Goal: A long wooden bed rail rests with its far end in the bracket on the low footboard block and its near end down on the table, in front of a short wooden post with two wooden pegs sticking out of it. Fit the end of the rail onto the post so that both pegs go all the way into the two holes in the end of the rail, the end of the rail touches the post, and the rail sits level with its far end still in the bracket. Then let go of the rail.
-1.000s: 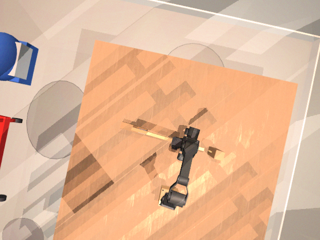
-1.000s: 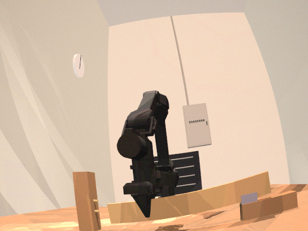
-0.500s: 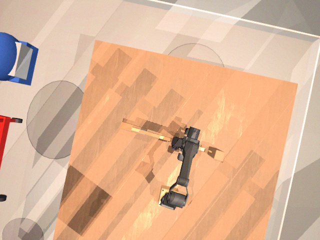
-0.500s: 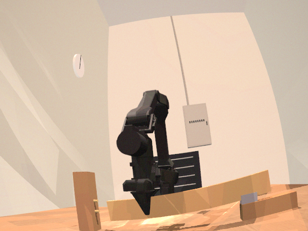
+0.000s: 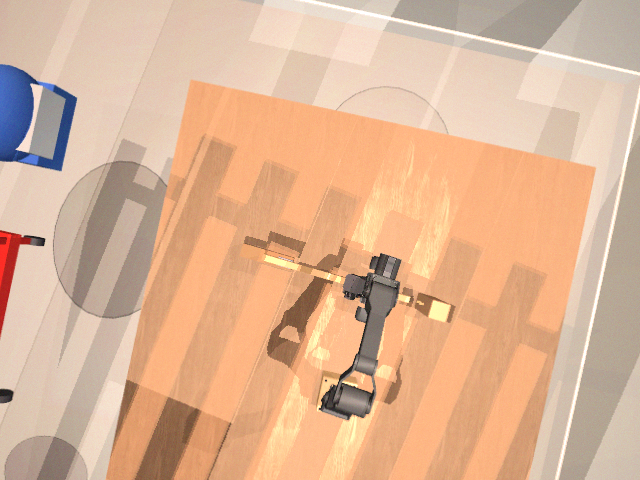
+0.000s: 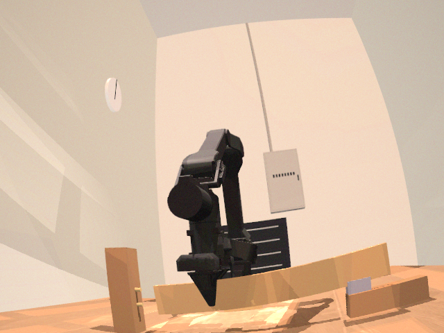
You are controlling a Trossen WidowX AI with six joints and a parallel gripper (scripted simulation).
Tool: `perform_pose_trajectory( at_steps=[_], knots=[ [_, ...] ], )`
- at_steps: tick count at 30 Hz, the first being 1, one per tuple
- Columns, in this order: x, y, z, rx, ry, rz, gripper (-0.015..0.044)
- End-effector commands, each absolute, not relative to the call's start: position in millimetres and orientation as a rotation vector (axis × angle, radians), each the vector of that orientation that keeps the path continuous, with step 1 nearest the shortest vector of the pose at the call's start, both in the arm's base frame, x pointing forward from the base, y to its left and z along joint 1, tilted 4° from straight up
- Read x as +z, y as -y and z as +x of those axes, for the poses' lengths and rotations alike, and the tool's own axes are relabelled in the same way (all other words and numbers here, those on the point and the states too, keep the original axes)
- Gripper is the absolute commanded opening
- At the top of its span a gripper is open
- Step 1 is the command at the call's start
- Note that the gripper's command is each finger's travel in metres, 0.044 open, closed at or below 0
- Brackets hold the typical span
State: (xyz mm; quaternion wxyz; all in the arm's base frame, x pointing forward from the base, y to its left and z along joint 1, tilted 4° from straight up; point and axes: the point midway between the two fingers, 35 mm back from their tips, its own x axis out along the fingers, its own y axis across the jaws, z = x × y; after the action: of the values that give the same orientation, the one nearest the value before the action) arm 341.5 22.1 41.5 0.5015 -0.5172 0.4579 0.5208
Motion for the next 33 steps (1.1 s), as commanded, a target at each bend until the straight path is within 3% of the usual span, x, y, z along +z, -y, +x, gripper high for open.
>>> perform_pose_trajectory(
  at_steps=[1,33],
  knots=[
    [51.0,-23.0,345.8,1.247,-1.083,-1.255,0.0],
    [44.9,-23.2,343.6,1.248,-1.083,-1.255,0.0]
  ],
)
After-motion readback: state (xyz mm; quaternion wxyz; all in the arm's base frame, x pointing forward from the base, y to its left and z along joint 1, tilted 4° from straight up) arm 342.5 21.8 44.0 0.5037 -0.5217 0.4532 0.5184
